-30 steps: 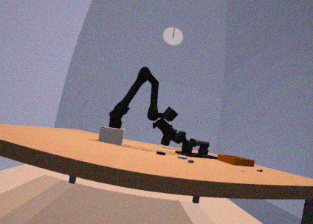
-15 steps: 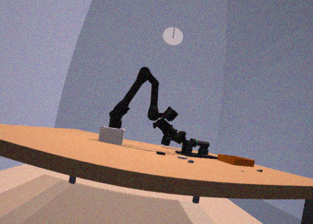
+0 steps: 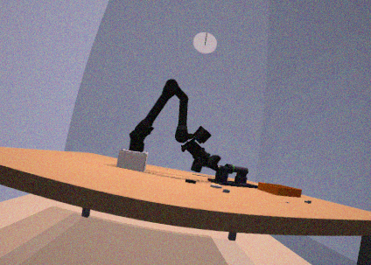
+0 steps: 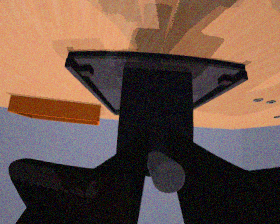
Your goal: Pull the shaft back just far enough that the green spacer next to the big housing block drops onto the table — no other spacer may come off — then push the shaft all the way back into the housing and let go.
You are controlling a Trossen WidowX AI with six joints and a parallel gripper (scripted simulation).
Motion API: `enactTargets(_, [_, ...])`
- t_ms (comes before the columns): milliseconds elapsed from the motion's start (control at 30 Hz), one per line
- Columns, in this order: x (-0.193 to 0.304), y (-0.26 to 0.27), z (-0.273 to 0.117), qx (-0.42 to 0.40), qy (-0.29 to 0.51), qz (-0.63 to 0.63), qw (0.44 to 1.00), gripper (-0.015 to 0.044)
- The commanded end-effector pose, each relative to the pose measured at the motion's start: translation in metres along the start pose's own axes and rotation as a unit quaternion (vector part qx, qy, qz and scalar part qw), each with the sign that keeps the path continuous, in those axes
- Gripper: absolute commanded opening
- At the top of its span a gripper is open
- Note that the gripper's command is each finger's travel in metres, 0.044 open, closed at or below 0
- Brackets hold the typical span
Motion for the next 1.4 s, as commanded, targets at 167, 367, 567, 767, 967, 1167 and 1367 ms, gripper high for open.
enactTargets(167, [-0.002, -0.001, -0.003, -0.001, 0.002, 0.0, 1.0, 0.0])
enactTargets(367, [-0.004, -0.001, -0.006, -0.001, 0.002, 0.0, 1.0, 0.0])
enactTargets(567, [-0.006, -0.002, -0.009, -0.001, 0.002, 0.0, 1.0, 0.0])
enactTargets(767, [-0.008, -0.002, -0.012, -0.001, 0.002, 0.0, 1.0, 0.0])
enactTargets(967, [-0.007, -0.002, -0.012, -0.001, 0.002, 0.0, 1.0, 0.0])
enactTargets(1167, [-0.008, -0.002, -0.012, -0.001, 0.002, 0.0, 1.0, 0.0])
enactTargets(1367, [-0.008, -0.002, -0.013, -0.001, 0.002, 0.0, 1.0, 0.0])
Point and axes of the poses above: the point midway between the two fingers, 35 mm back from their tips, its own z axis out along the fingers, its own y axis across the jaws, x = y × z, the point moved 10 cm from there along -z, back along the fingers, and after that the axes turned 13 degrees about -z, right-handed, at the moved point
